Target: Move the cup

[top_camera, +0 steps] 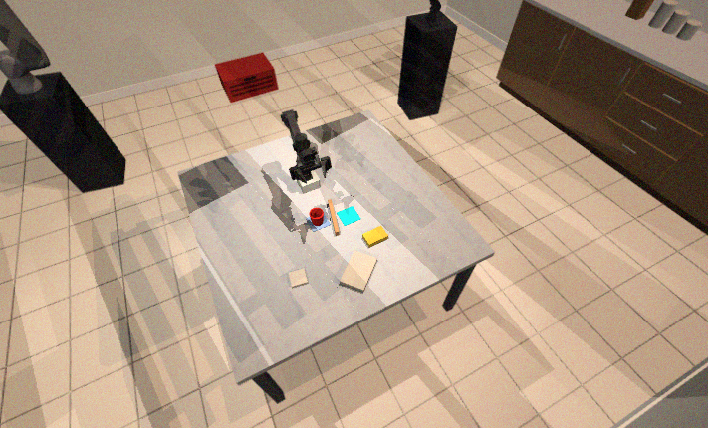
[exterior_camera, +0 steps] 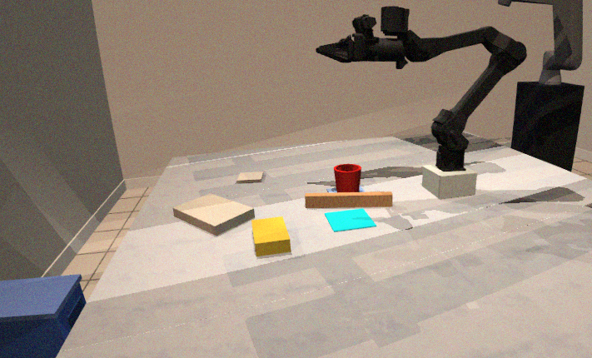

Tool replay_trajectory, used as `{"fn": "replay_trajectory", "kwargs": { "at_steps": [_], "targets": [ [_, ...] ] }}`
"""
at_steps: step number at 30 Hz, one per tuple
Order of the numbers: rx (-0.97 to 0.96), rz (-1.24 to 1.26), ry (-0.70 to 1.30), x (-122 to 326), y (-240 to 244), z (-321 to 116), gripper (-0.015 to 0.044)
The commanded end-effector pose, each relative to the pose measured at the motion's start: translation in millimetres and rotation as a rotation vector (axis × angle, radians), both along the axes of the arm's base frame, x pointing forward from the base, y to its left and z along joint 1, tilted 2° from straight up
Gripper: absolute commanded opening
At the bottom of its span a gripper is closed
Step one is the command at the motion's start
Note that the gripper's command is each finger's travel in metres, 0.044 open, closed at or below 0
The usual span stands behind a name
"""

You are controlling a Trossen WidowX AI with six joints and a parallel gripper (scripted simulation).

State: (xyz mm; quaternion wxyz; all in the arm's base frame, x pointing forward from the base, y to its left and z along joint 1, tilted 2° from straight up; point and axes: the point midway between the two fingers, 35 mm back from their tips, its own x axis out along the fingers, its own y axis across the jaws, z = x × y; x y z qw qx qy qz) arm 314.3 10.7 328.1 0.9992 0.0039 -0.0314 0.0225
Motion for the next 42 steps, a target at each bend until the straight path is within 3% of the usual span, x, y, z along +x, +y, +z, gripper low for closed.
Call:
{"fn": "replay_trajectory", "kwargs": {
  "at_steps": [1, 6, 10, 18, 20, 42],
  "targets": [
    [0.015, 0.000, 0.018, 1.7, -0.2, -3.3, 0.0374],
    [0.401, -0.105, 0.483, 26.8, -6.7, -95.1, 0.0242],
    [0.681, -0.313, 0.814, 18.8, -12.3, -161.6, 0.0148],
    [1.062, -0.999, 1.278, -43.8, -21.5, -245.6, 0.0148],
    [1.087, -1.102, 1.312, -53.3, -22.4, -250.6, 0.0148],
    [1.087, -1.108, 1.314, -59.3, -27.2, -262.9, 0.0148]
  ]
}}
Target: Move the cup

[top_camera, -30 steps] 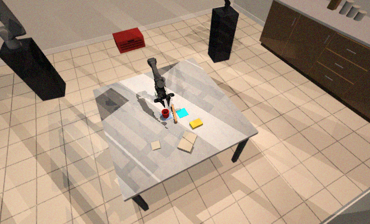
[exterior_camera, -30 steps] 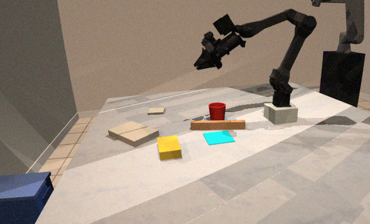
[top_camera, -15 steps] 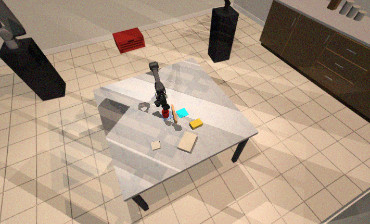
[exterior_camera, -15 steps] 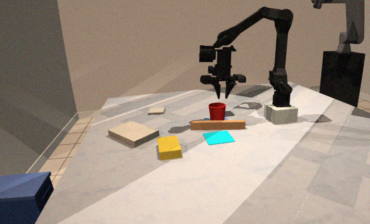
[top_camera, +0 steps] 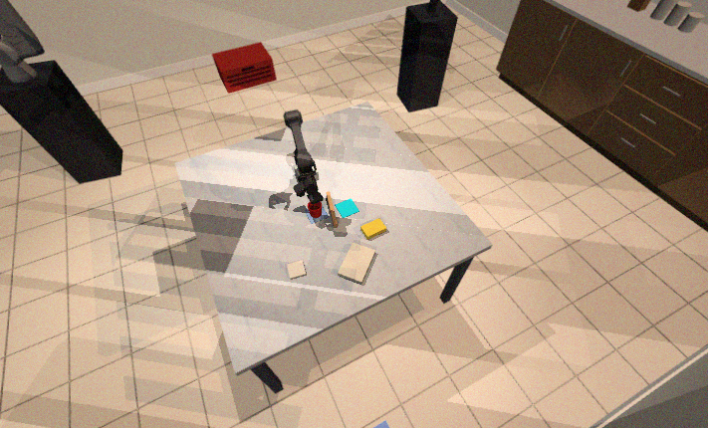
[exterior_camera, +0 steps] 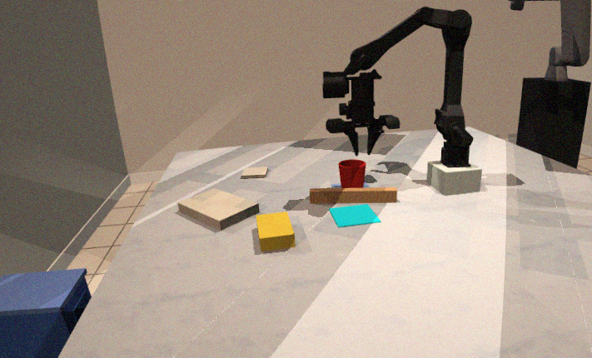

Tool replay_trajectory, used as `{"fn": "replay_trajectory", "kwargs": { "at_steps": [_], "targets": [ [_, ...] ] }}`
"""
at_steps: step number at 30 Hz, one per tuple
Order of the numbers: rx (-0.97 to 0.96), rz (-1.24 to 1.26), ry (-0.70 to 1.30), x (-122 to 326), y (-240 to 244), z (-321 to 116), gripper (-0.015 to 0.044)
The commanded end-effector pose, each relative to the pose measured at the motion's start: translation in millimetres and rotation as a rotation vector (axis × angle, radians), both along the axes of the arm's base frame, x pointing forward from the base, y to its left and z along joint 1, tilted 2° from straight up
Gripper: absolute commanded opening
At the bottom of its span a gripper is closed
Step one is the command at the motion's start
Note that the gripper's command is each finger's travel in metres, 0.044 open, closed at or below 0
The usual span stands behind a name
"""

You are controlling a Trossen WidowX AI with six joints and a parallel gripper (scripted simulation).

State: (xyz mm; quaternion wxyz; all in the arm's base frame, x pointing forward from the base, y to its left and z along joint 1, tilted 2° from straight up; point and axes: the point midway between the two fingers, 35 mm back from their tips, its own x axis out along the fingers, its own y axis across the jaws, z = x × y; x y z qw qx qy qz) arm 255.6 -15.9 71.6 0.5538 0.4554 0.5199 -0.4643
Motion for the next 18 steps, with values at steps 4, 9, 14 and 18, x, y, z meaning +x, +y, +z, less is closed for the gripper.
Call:
{"fn": "replay_trajectory", "kwargs": {
  "at_steps": [4, 9, 14, 18],
  "targets": [
    [-0.003, -0.004, 0.007, 0.0, -0.9, -12.9, 0.0148],
    [-0.003, -0.004, 0.007, 0.6, -1.2, -21.2, 0.0148],
    [-0.003, -0.004, 0.007, 0.8, -1.5, -29.6, 0.0148],
    [-0.003, -0.004, 0.007, 0.8, -1.8, -36.3, 0.0148]
  ]
}}
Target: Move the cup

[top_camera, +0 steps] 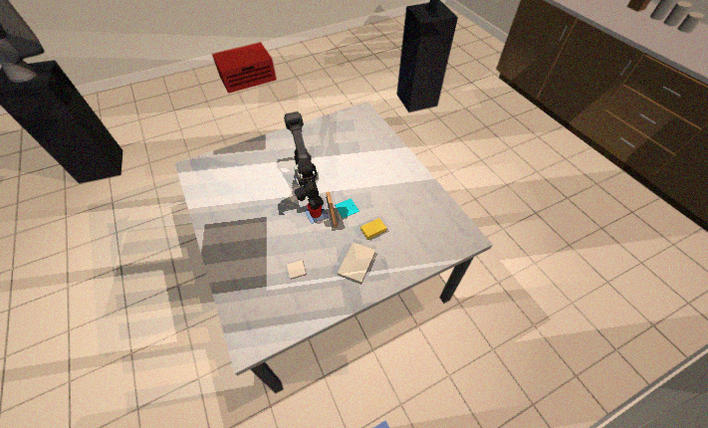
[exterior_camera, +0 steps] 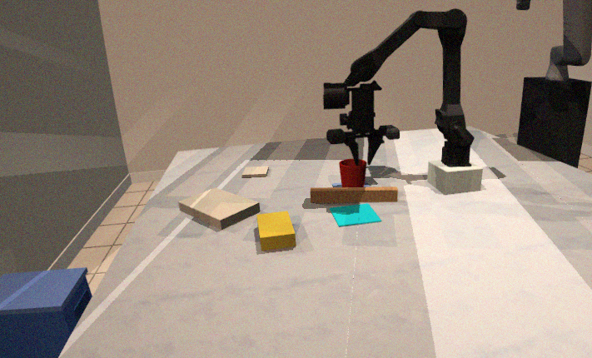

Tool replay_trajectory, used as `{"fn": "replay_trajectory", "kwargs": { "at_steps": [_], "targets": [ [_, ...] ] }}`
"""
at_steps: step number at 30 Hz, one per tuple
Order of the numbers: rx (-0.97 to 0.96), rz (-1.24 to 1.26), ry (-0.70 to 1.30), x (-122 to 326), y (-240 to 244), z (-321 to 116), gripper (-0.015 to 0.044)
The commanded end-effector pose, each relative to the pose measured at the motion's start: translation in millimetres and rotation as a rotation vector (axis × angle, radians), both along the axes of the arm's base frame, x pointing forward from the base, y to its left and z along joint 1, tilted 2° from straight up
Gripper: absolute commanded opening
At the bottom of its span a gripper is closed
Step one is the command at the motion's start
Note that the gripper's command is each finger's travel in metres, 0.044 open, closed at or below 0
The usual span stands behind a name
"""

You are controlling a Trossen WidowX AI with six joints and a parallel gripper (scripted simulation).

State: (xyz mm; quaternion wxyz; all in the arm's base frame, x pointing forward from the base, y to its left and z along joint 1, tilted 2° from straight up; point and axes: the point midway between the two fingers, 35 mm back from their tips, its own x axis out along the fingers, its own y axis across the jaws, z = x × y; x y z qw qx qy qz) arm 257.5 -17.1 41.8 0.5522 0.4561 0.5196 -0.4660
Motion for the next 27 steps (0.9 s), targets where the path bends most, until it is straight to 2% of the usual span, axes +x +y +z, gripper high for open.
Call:
{"fn": "replay_trajectory", "kwargs": {
  "at_steps": [1, 20, 23, 27],
  "targets": [
    [-0.003, 0.000, 0.005, -1.1, -0.7, -8.2, 0.0148],
    [-0.003, 0.000, 0.005, -2.9, -1.5, -31.7, 0.0148],
    [0.000, -0.003, 0.004, -2.4, -1.0, -29.8, 0.0069],
    [0.000, -0.003, 0.004, -2.4, -1.0, -29.8, 0.0042]
  ]
}}
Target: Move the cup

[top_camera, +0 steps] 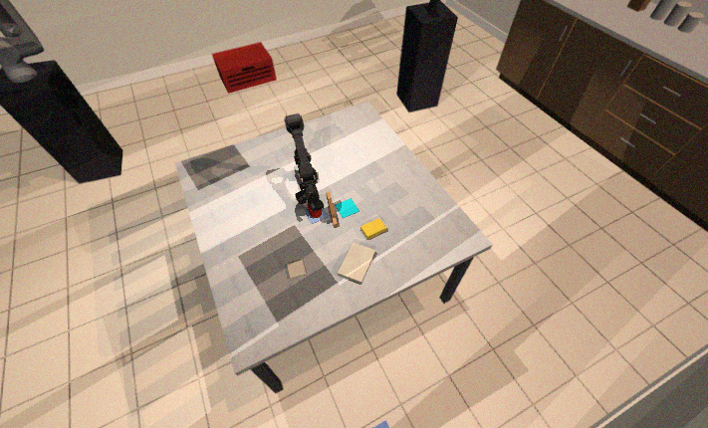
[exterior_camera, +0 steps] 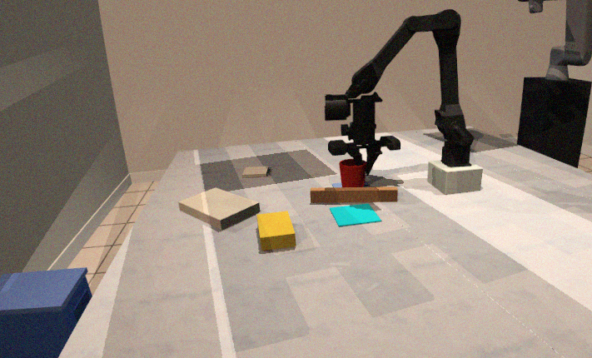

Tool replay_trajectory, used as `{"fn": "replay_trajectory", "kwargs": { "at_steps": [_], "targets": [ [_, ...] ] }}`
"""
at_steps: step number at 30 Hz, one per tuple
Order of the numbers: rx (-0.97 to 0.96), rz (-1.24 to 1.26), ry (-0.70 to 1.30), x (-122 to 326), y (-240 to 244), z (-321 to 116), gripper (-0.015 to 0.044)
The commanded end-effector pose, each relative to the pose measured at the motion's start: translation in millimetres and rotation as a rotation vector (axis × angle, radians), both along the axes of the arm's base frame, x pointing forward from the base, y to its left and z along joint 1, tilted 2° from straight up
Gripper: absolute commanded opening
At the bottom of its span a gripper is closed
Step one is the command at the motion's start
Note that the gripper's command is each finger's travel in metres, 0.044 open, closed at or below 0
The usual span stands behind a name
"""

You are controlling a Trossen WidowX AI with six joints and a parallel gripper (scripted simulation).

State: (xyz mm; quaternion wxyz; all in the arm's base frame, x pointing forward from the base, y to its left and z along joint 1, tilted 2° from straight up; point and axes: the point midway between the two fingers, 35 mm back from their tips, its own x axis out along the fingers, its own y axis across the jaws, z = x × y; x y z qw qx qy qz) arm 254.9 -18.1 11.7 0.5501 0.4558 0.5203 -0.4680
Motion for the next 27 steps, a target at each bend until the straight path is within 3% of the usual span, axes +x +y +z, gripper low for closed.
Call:
{"fn": "replay_trajectory", "kwargs": {
  "at_steps": [1, 7, 27],
  "targets": [
    [0.000, 0.000, -0.001, 0.2, 0.0, 0.4, 0.0036],
    [0.000, 0.000, -0.001, 0.2, 0.0, 0.4, 0.0000],
    [-0.003, 0.003, -0.001, 0.5, 3.2, 58.1, 0.0000]
  ]
}}
